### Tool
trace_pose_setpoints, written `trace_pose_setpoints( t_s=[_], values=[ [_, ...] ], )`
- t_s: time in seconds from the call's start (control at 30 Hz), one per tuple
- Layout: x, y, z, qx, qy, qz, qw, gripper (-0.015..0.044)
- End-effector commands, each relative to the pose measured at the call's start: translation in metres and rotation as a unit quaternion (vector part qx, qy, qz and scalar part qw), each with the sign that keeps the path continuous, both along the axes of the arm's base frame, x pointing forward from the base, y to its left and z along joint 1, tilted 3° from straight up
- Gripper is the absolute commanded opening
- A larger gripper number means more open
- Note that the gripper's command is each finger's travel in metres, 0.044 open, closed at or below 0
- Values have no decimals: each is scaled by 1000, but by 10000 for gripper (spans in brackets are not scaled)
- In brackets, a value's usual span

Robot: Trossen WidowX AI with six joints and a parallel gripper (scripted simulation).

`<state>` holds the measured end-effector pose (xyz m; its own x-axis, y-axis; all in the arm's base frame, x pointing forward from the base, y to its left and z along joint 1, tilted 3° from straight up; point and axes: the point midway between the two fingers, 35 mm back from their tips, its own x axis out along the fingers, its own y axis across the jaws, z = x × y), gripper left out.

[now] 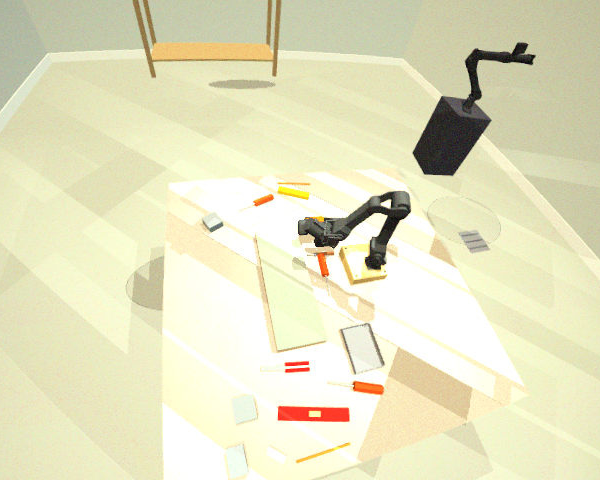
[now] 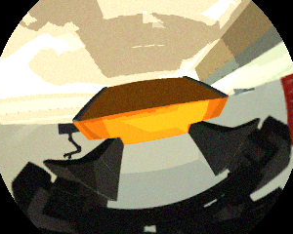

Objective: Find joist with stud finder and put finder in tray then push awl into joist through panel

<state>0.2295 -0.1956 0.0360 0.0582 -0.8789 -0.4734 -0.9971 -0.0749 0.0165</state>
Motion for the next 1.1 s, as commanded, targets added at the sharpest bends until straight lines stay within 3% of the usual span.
trace_pose_setpoints(
  t_s=[0.0,0.3,1.07],
  values=[
    [-1,0,1,-11,2,-1,1000,0],
    [0,-6,23,-29,-1,3,1000,0],
    [0,-4,-1,-24,-1,4,1000,0]
  ],
)
